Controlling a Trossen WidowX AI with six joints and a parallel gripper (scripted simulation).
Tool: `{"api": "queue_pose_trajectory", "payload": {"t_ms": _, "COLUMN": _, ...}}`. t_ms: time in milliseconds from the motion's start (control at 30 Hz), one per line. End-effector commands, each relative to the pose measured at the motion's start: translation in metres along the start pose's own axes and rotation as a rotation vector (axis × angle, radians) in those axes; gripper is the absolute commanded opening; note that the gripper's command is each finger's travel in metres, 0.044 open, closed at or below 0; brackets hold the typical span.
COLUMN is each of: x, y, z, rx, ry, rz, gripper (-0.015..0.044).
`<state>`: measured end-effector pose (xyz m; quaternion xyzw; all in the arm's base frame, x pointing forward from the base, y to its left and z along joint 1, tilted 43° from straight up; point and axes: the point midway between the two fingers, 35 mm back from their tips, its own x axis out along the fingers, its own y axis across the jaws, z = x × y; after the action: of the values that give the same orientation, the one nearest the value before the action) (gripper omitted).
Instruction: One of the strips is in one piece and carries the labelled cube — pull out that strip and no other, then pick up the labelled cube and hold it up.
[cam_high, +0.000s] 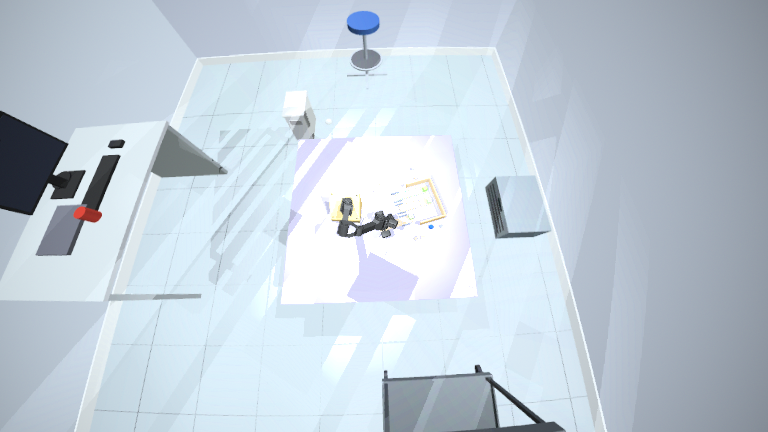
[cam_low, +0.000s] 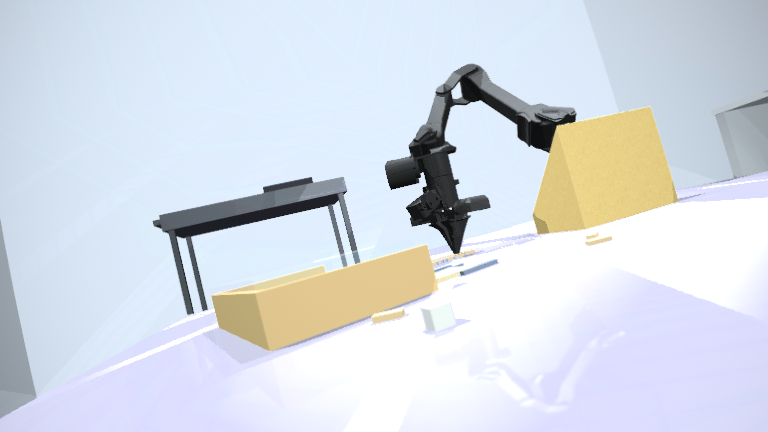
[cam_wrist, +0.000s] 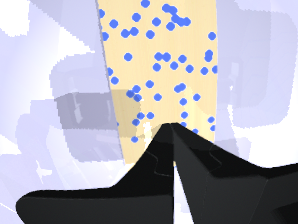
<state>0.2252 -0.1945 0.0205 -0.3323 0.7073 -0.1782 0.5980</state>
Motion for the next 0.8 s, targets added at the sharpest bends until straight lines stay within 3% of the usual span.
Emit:
{"api": "queue_pose_trajectory", "payload": {"t_ms": 0, "x": 0.005, "y": 0.004, "z": -0.009, "rx": -0.007, "ry": 0.025, "rz": 0.012, "gripper": 0.0}}
{"api": "queue_pose_trajectory", "payload": {"t_ms": 167, "x": 0.005, "y": 0.004, "z": -0.009, "rx": -0.007, "ry": 0.025, "rz": 0.012, "gripper": 0.0}}
{"api": "queue_pose_trajectory", "payload": {"t_ms": 333, "x": -0.039, "y": -0.001, "z": 0.002, "rx": -0.006, "ry": 0.022, "rz": 0.014, "gripper": 0.0}}
{"api": "queue_pose_trajectory", "payload": {"t_ms": 600, "x": -0.042, "y": 0.004, "z": 0.0, "rx": -0.007, "ry": 0.023, "rz": 0.014, "gripper": 0.0}}
{"api": "queue_pose_trajectory", "payload": {"t_ms": 767, "x": -0.04, "y": 0.005, "z": 0.022, "rx": 0.004, "ry": 0.023, "rz": 0.014, "gripper": 0.0131}}
